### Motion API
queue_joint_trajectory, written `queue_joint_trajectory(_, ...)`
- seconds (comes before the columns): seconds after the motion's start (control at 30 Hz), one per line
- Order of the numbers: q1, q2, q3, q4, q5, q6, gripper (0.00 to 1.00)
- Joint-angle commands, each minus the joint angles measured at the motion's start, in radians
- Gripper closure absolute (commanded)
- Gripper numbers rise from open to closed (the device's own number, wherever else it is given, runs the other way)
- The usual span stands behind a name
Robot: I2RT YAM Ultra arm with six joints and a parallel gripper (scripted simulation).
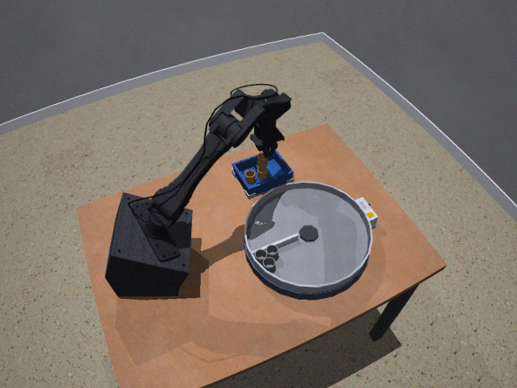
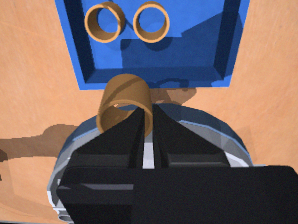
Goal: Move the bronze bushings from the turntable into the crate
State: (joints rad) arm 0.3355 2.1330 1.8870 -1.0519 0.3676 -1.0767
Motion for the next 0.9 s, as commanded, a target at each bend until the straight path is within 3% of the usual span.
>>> queue_joint_trajectory(0.0,0.02,-0.041,-0.015,0.009,-0.014,-0.009,1.0)
queue_joint_trajectory(0.67,0.017,-0.037,-0.027,0.026,-0.015,-0.013,1.0)
queue_joint_trajectory(0.87,-0.026,0.031,-0.079,0.115,-0.021,-0.035,1.0)
